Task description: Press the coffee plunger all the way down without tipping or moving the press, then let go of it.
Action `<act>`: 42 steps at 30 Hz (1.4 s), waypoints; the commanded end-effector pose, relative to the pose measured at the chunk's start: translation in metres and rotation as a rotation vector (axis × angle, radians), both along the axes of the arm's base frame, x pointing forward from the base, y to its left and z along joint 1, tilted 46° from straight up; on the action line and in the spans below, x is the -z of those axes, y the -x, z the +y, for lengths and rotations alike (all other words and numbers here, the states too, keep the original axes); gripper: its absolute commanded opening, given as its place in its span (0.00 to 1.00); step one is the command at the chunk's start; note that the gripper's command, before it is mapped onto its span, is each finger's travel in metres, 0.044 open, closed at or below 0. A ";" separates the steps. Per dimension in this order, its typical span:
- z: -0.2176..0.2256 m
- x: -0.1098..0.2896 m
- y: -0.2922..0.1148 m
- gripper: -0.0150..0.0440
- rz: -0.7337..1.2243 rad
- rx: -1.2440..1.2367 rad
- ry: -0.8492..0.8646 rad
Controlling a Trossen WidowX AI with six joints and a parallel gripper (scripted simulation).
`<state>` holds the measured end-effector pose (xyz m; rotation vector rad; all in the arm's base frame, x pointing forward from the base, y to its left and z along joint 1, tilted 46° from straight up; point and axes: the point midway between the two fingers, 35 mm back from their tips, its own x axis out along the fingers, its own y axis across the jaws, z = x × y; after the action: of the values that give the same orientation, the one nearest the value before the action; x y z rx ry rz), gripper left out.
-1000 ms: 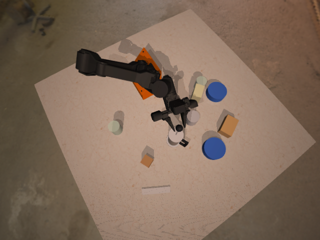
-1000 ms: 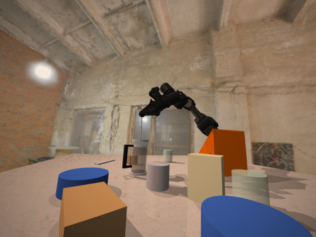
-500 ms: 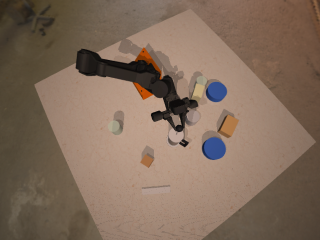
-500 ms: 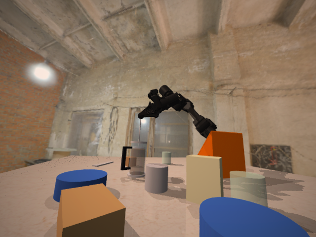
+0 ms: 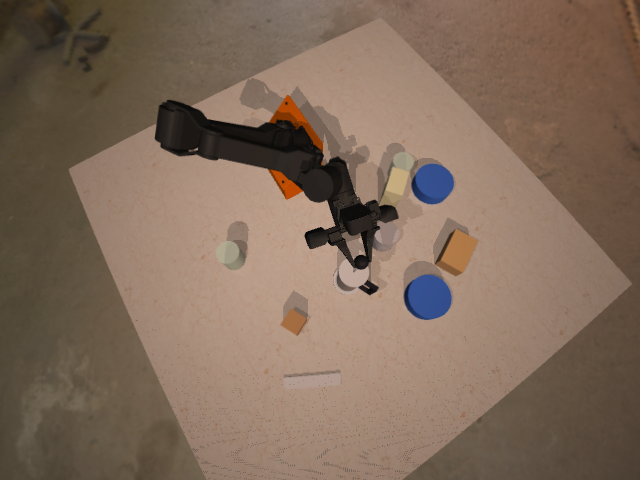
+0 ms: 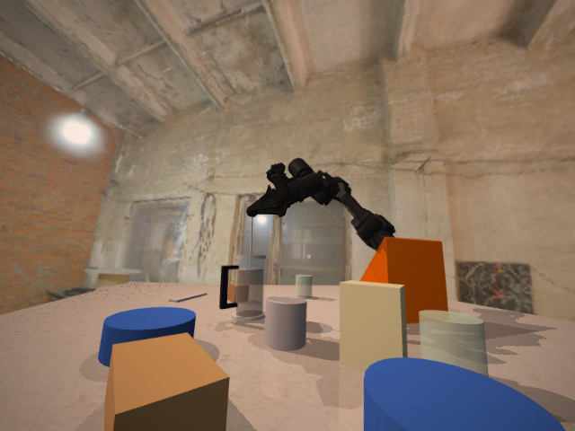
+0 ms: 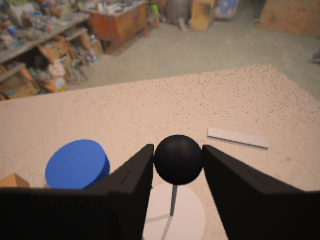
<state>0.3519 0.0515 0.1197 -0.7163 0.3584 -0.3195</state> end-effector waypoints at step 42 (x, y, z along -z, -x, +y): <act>-0.057 0.060 -0.018 0.47 0.033 0.020 0.025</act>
<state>0.3733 0.0115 0.0757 -0.7211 0.3310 -0.3008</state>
